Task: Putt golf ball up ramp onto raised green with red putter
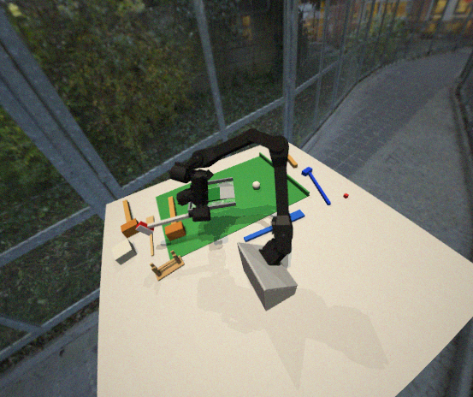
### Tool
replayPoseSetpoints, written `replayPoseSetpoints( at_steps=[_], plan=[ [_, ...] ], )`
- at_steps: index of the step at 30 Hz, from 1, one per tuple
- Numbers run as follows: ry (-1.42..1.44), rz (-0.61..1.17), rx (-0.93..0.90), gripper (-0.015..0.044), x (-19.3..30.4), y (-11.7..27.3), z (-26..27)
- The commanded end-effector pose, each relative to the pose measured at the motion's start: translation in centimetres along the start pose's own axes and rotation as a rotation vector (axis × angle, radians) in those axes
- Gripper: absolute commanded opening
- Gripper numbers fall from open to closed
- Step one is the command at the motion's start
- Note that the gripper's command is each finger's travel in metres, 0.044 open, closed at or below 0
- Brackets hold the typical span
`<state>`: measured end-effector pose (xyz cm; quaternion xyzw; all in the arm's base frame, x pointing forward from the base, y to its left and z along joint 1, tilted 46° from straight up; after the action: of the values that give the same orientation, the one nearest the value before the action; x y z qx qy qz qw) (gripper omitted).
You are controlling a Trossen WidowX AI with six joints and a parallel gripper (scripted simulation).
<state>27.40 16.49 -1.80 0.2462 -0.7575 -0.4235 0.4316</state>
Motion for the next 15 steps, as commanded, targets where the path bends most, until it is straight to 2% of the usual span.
replayPoseSetpoints(
  at_steps=[1,15],
  plan=[
    [-0.155,0.006,0.017,0.0,2.0,1.1,-2.0],
    [-0.666,0.024,0.08,0.0,9.6,4.0,-7.5]
  ],
)
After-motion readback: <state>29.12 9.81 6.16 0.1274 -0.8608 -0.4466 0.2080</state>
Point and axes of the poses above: the point midway between the two fingers, 35 mm back from their tips, its own y axis back along the fingers, its own z axis across the jaws, x = y × z, the point moved 4 cm from there along y, back along the fingers, and after that the axes turned 15 degrees about -y, right-handed, at the moved point
